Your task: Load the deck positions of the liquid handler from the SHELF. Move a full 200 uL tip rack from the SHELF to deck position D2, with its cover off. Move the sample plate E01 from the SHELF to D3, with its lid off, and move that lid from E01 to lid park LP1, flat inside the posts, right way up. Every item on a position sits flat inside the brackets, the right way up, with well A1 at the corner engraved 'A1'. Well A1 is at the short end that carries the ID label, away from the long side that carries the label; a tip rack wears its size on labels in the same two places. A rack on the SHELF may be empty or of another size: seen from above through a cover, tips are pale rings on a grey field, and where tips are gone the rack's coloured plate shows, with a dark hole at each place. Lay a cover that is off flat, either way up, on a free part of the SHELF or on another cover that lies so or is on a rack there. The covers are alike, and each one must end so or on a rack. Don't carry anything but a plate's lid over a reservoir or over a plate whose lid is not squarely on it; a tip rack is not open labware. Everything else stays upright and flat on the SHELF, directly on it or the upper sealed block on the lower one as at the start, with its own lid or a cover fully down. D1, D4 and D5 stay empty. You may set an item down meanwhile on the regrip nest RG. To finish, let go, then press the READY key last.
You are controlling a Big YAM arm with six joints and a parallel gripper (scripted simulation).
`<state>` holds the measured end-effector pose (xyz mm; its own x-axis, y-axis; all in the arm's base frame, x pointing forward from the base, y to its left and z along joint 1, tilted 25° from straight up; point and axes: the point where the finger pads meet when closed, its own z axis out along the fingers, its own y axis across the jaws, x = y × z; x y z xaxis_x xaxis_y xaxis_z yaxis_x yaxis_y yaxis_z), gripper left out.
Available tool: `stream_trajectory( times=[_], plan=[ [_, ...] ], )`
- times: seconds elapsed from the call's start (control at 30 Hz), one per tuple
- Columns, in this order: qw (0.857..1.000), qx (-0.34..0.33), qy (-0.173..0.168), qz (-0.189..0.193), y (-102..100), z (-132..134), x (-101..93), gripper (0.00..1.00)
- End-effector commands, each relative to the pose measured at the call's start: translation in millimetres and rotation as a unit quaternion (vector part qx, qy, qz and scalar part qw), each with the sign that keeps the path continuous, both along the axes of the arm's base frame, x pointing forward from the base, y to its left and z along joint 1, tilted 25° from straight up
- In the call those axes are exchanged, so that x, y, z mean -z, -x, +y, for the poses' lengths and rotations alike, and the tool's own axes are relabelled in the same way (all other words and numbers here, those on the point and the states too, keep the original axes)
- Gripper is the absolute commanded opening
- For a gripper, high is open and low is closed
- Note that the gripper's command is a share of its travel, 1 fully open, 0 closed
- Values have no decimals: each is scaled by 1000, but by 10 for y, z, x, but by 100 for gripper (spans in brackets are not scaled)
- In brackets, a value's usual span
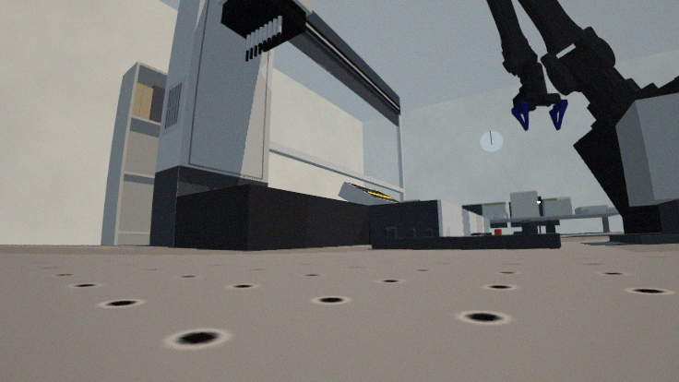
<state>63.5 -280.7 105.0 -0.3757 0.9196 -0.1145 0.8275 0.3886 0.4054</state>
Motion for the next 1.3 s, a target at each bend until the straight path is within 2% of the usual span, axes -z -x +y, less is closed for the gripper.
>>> stream_trajectory(
  times=[0.0, 0.17, 0.33, 0.63, 0.7, 0.8, 1.2, 1.27],
  plan=[
    [999, 49, 18, 4, 120, -395, -162, 100],
    [997, 76, 3, 5, 190, -517, -122, 100],
    [992, 122, -15, 7, 312, -747, -54, 100],
    [978, 203, -53, 10, 524, -1137, 63, 100],
    [978, 203, -53, 10, 524, -1137, 63, 100],
    [970, 230, -73, 12, 588, -1229, 99, 100],
    [972, 225, -74, 13, 864, -1733, 247, 100],
    [972, 225, -74, 13, 864, -1733, 247, 100]
  ],
)
